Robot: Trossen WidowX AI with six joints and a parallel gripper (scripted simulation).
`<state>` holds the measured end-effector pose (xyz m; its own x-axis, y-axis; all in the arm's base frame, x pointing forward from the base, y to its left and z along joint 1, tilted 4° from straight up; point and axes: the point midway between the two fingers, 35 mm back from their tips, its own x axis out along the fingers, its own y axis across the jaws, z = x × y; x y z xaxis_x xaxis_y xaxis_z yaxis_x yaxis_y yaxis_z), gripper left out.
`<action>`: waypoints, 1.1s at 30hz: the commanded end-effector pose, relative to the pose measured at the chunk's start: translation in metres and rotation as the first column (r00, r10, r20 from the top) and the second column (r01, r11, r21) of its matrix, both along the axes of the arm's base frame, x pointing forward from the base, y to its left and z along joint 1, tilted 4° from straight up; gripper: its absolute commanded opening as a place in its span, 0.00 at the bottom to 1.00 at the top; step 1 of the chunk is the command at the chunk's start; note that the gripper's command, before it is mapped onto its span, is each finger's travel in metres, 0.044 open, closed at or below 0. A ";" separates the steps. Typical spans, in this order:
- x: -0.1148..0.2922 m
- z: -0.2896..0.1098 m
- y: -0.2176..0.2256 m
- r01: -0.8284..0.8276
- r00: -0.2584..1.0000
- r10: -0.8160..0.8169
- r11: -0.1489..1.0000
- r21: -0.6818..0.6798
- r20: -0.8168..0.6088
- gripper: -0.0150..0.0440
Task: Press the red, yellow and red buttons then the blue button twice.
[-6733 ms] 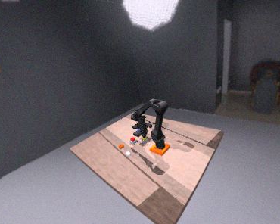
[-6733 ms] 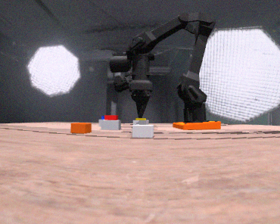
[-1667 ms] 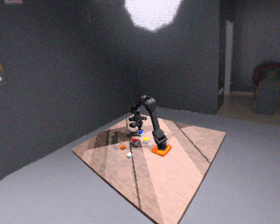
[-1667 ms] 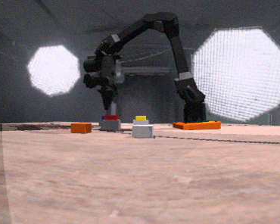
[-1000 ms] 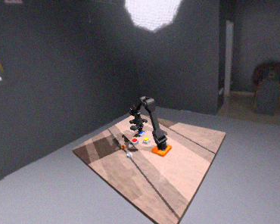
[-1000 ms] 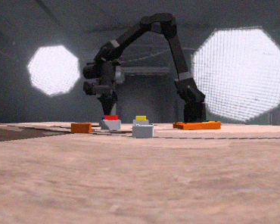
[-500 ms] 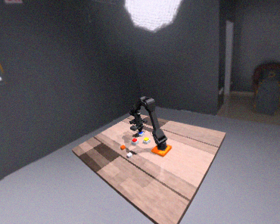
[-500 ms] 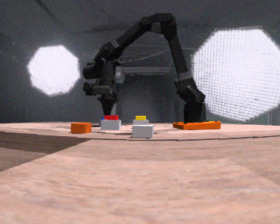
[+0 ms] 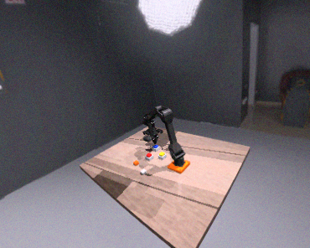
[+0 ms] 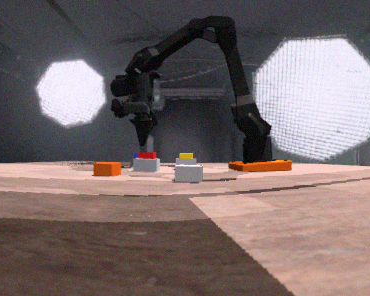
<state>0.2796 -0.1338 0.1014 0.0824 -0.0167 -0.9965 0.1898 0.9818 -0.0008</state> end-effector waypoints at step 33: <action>0.004 -0.029 0.000 -0.003 1.000 0.003 1.000 0.001 0.007 0.29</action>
